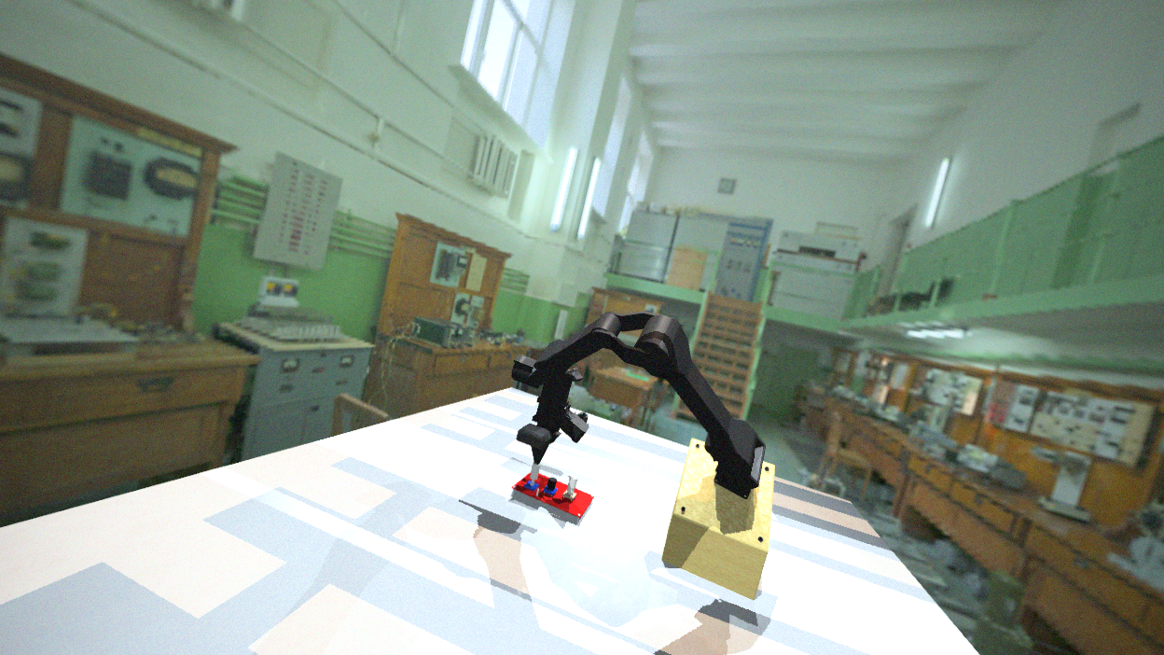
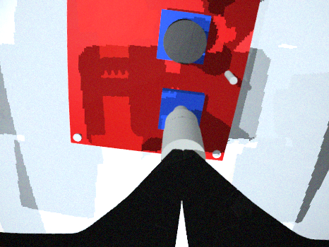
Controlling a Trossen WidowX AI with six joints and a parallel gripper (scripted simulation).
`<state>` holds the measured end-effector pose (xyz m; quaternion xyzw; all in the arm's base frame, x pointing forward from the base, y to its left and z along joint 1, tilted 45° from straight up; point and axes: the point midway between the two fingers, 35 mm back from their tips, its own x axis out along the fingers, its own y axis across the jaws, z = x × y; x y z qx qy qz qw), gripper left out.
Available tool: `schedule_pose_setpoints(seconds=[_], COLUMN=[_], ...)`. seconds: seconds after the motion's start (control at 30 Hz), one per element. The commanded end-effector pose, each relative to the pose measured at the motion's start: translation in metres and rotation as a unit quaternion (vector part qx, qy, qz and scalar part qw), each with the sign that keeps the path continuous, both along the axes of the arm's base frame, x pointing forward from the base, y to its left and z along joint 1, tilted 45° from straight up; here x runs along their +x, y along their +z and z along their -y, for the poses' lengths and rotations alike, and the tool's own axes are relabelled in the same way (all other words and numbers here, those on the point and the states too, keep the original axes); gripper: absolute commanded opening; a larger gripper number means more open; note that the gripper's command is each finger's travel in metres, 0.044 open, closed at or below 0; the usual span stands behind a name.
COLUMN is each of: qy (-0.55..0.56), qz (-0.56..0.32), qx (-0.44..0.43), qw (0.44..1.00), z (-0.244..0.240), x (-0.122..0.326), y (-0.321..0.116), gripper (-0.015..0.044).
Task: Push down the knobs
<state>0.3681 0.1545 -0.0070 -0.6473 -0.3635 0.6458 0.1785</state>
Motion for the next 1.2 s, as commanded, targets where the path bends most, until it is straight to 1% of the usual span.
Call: schedule_pose_setpoints(seconds=[0.0, 1.17], qy=[0.017, 0.017], qz=[0.003, 0.003], qx=[0.0, 0.0], qw=[1.0, 1.0], z=[-0.0169, -0.0192], x=[-0.0016, -0.002], y=[-0.0122, -0.0144], gripper=[0.0, 0.0])
